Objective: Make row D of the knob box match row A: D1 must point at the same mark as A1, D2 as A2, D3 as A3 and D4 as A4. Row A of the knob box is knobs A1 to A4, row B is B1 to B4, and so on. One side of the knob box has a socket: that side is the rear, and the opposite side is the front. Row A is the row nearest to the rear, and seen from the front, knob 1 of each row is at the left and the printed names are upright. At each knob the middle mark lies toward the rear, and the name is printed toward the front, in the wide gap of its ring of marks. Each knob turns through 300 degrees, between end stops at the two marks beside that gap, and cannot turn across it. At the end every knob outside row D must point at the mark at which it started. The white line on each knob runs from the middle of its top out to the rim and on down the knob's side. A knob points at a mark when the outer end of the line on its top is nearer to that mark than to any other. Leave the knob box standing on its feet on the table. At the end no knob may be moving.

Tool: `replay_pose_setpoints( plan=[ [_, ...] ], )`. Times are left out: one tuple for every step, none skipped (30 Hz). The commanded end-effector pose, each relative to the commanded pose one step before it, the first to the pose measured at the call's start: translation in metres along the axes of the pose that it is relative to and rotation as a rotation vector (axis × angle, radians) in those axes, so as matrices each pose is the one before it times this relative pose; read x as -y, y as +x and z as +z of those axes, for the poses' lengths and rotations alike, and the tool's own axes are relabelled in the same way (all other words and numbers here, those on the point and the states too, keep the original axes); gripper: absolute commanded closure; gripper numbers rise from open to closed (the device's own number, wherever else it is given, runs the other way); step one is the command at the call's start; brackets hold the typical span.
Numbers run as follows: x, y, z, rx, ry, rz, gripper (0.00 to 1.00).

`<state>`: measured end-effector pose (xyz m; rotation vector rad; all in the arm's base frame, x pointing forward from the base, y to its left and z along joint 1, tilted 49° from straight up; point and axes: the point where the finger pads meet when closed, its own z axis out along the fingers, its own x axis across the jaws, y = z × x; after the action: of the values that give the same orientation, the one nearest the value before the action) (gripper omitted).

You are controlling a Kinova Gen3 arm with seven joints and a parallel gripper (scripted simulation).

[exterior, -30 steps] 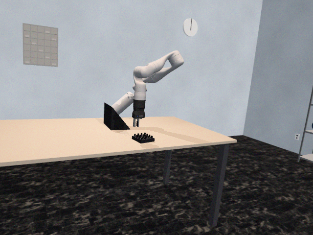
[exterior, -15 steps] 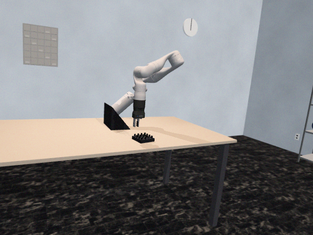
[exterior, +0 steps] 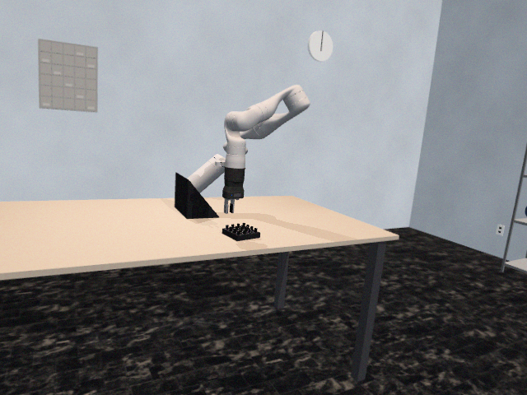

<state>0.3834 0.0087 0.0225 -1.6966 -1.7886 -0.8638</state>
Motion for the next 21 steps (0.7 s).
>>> replay_pose_setpoints(
  plan=[
    [-0.00003,-0.00285,-0.0004,0.00819,-0.00166,-0.01466,0.54],
    [0.00024,0.0001,0.00045,-0.00029,0.00029,-0.00164,0.54],
    [0.00025,0.0001,0.00048,-0.00031,0.0003,-0.00179,0.54],
    [0.0002,0.00008,0.00049,-0.00026,0.00025,-0.00203,0.54],
    [0.00009,0.00003,0.00048,-0.00014,0.00012,-0.00237,0.54],
    [0.00003,0.0,0.00049,-0.00007,0.00005,-0.00262,0.54],
    [0.00002,-0.00001,0.00051,-0.00006,0.00004,-0.00277,0.54],
    [0.00032,0.00012,0.00112,-0.00035,0.00032,-0.00075,0.54],
    [0.00048,0.00018,0.00156,-0.00046,0.00045,0.00063,0.54],
    [0.00031,0.0001,0.00155,-0.00025,0.00026,0.00035,0.54],
    [0.00012,0.0,0.00152,-0.00004,0.00004,0.00003,0.54],
    [0.0,-0.00005,0.00153,0.00007,-0.00011,-0.00016,0.54],
    [0.0,0.0,0.0,0.0,0.0,0.0,0.54],
    [0.0,0.0,0.0,0.0,0.0,0.0,0.54],
    [-0.00121,-0.00063,0.00116,0.00139,-0.00151,-0.00212,0.54],
    [0.00073,0.00029,0.00181,-0.00068,0.00074,0.00101,0.54],
    [0.00068,0.00028,0.00182,-0.00067,0.00068,0.00094,0.54],
    [0.00033,0.0001,0.00171,-0.00027,0.00028,0.00037,0.54],
    [0.00007,-0.00002,0.00162,0.00003,-0.00002,-0.00005,0.54],
    [-0.00006,-0.00008,0.0016,0.00012,-0.00018,-0.00025,0.54],
    [-0.00001,-0.00006,0.00159,0.00009,-0.00012,-0.00018,0.54]
  ],
)
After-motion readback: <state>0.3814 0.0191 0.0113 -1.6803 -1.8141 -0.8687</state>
